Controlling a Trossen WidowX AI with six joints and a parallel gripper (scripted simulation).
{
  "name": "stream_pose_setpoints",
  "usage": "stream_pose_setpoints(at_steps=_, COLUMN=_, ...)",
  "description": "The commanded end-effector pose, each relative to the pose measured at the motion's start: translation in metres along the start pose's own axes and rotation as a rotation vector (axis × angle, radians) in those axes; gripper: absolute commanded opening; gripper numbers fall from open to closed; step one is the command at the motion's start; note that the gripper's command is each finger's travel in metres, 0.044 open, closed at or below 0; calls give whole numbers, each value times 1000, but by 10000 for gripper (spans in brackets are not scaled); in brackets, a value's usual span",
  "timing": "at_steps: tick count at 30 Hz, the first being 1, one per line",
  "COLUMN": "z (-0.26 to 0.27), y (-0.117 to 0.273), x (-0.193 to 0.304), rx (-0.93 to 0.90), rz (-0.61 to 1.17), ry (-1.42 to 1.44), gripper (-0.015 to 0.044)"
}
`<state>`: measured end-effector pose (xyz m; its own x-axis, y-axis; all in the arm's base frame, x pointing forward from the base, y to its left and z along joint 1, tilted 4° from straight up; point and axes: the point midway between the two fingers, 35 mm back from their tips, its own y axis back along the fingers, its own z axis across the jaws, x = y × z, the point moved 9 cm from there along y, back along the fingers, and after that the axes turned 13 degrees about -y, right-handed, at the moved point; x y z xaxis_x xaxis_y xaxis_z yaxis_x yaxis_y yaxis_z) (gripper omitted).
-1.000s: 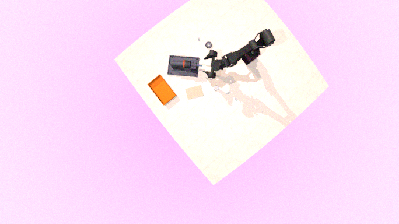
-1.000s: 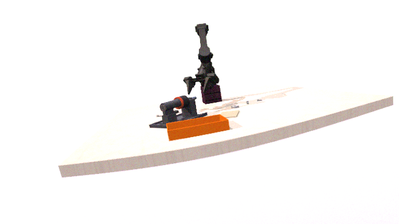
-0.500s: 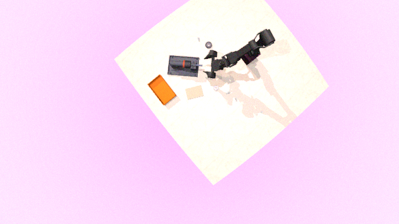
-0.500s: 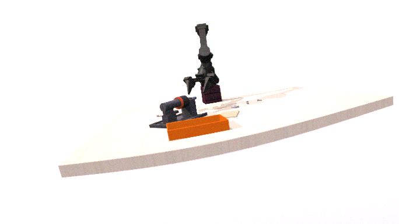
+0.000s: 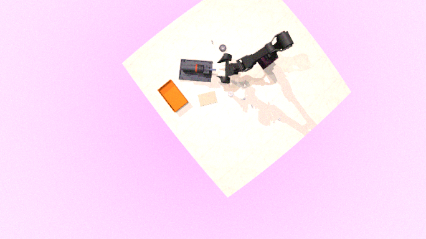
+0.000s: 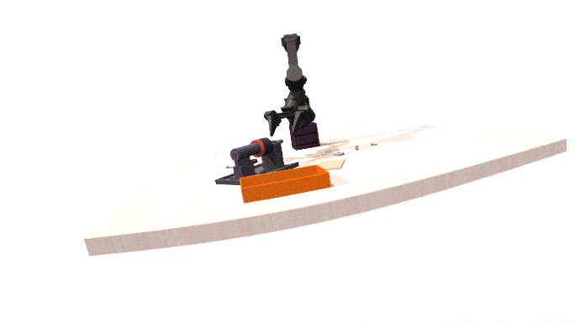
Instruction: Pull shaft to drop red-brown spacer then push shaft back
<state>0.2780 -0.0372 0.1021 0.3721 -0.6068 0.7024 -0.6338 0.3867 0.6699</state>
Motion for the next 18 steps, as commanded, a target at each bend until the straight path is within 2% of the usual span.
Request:
stream_pose_setpoints(at_steps=1, z=0, y=-1, x=0, rx=-1, rz=0, ry=6, gripper=440)
stream_pose_setpoints(at_steps=18, z=-1, y=-6, x=1, rx=-1, rz=0, ry=6, gripper=440)
